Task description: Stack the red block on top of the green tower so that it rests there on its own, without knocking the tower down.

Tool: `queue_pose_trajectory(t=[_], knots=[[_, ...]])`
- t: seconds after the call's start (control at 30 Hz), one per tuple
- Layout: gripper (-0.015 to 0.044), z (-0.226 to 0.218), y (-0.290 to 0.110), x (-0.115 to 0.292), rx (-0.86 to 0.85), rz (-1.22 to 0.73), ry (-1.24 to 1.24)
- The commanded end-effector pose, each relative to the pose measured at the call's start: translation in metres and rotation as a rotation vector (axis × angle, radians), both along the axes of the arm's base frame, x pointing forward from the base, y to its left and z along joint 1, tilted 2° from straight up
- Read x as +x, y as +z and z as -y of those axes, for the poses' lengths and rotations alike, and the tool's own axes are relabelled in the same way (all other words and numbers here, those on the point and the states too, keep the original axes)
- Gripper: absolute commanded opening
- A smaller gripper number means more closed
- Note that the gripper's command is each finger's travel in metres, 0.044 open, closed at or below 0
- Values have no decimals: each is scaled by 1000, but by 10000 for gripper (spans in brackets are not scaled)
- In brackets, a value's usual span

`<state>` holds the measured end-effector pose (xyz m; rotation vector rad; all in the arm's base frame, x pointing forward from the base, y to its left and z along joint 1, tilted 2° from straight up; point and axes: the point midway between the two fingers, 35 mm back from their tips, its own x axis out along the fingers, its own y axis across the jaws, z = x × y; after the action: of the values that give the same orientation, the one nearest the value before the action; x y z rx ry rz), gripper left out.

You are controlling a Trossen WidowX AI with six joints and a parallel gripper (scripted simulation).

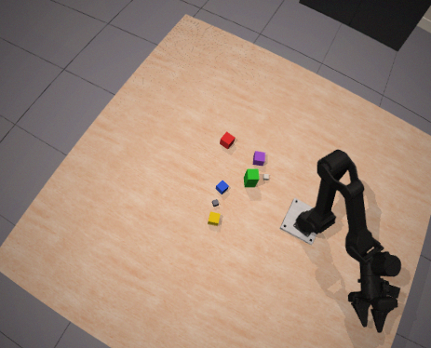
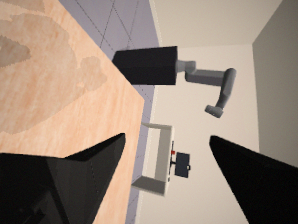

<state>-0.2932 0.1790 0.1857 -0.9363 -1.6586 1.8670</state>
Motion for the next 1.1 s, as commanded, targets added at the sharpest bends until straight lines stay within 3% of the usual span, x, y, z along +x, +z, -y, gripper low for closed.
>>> queue_pose_trajectory(t=[0.0,0.5,1.07], knots=[[426,-1,0,0,-2,1,-4],[440,-96,-11,49,-179,-28,-291],[440,-178,-27,152,-382,-103,-696]])
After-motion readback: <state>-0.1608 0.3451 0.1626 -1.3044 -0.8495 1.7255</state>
